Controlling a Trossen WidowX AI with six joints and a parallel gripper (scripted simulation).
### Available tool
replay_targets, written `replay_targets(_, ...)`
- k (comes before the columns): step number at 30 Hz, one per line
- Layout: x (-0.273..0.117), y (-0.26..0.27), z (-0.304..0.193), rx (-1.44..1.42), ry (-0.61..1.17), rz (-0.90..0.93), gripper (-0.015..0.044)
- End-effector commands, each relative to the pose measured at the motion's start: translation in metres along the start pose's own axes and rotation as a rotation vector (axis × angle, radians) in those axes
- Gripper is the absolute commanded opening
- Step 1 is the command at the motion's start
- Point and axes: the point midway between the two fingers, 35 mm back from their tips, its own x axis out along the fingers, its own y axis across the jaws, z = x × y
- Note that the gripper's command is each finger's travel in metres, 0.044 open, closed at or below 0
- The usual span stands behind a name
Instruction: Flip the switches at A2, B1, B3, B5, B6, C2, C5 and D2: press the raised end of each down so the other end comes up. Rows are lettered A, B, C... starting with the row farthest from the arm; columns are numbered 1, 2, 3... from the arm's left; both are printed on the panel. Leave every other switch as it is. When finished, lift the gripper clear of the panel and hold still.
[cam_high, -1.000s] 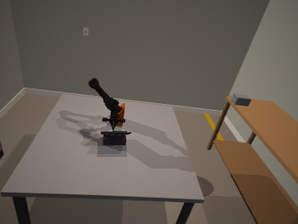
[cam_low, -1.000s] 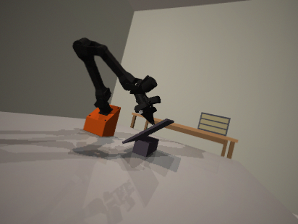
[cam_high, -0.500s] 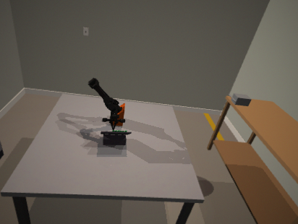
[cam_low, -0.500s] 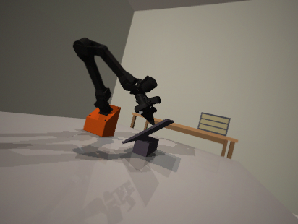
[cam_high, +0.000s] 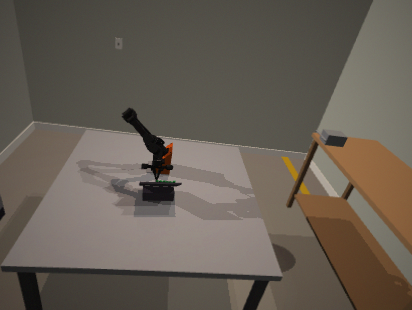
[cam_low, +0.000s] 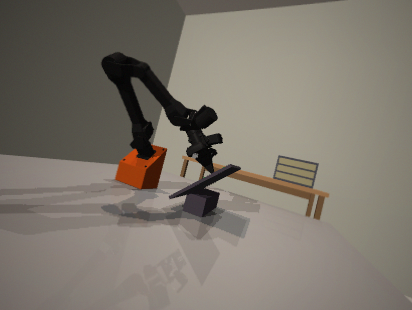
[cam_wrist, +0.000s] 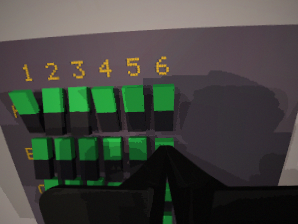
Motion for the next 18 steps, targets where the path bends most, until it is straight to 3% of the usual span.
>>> replay_targets(1, 0.001, 0.001, 0.000, -0.003, -0.002, 0.004, 0.0000)
replay_targets(14, 0.002, 0.001, 0.000, -0.003, -0.003, 0.004, 0.0000)
replay_targets(18, -0.025, 0.002, 0.001, -0.001, -0.007, 0.005, 0.0000)
